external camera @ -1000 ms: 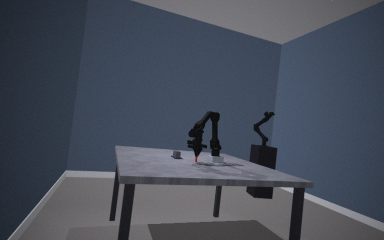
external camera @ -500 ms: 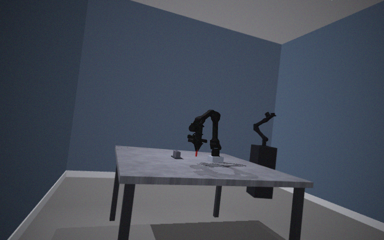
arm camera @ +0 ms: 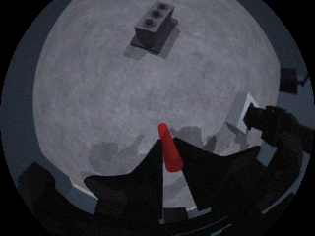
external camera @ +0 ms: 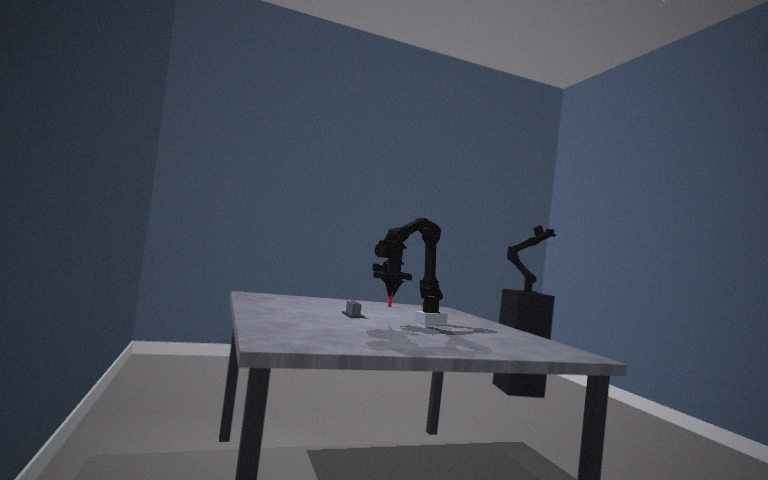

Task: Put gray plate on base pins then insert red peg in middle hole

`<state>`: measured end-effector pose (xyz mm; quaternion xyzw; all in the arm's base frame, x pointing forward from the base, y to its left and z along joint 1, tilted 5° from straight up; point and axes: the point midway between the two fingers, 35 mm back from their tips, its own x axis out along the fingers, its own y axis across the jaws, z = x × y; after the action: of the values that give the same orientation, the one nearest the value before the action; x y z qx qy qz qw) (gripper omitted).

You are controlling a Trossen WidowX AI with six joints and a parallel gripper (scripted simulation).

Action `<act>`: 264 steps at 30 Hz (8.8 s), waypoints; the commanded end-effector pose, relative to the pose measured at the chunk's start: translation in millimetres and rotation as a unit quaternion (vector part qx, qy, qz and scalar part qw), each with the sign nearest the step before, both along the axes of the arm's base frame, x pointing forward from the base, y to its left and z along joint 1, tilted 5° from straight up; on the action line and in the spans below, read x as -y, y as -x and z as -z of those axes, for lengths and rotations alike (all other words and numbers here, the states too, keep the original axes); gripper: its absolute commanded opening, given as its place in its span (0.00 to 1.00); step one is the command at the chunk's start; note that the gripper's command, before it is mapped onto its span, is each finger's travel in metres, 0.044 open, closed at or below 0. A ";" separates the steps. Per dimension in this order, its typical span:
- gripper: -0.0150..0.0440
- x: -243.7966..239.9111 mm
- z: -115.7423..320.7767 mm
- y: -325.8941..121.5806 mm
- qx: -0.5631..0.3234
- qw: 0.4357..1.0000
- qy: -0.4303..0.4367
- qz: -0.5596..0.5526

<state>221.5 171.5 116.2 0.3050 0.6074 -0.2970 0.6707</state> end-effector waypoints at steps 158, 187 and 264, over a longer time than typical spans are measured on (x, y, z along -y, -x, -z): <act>0.25 168.6 -21.7 -127.9 0.011 1.000 0.011 0.004; 0.25 169.0 -1.2 -127.9 0.008 1.000 0.010 0.002; 0.51 170.5 -17.8 -127.8 0.007 1.000 0.009 0.001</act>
<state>349.5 0.6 132.3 0.3023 0.5969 -0.3035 0.6784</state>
